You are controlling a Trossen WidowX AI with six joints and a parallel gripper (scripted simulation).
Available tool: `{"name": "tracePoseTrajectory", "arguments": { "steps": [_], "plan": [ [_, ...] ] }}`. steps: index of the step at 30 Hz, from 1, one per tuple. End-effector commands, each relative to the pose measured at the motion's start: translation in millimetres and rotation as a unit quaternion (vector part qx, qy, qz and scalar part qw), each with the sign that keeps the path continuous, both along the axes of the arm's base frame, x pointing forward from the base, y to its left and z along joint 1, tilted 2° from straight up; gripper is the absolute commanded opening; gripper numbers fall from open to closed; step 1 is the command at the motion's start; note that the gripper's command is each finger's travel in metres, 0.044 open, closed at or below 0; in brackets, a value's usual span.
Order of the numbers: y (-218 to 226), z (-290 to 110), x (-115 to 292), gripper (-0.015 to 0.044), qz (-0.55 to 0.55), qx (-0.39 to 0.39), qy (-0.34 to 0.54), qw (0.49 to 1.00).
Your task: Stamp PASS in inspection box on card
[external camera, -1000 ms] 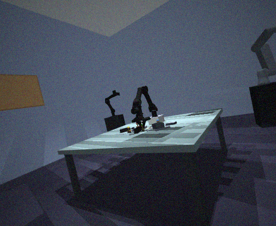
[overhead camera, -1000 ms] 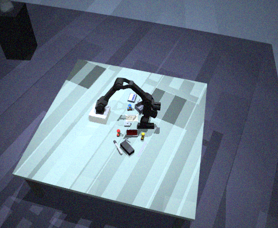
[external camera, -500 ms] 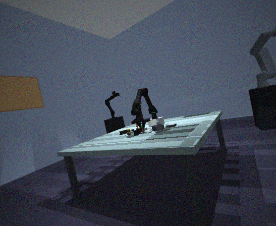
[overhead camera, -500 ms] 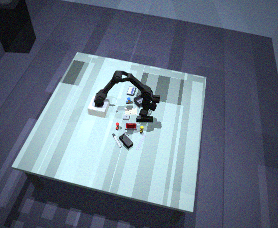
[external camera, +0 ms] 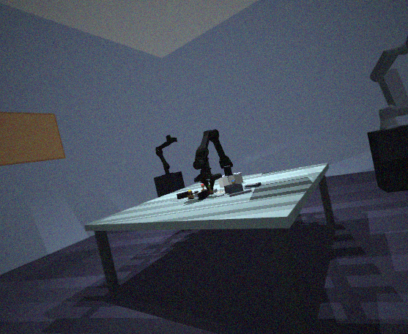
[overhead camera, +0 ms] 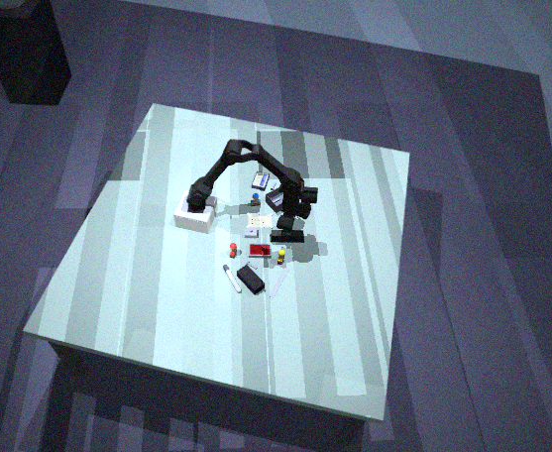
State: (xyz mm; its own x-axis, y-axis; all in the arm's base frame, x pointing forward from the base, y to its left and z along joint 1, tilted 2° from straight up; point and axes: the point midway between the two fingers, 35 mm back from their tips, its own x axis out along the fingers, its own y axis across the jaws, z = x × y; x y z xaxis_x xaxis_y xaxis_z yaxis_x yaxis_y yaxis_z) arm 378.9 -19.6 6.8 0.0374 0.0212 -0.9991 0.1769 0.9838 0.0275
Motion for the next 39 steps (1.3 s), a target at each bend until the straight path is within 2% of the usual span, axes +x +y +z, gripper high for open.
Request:
{"name": "tracePoseTrajectory", "arguments": {
  "steps": [1,39],
  "plan": [
    [0,4,1,0.0,0.0,0.001,-0.003,1.0],
    [0,23,1,0.0,0.0,0.001,-0.003,1.0]
  ]
}}
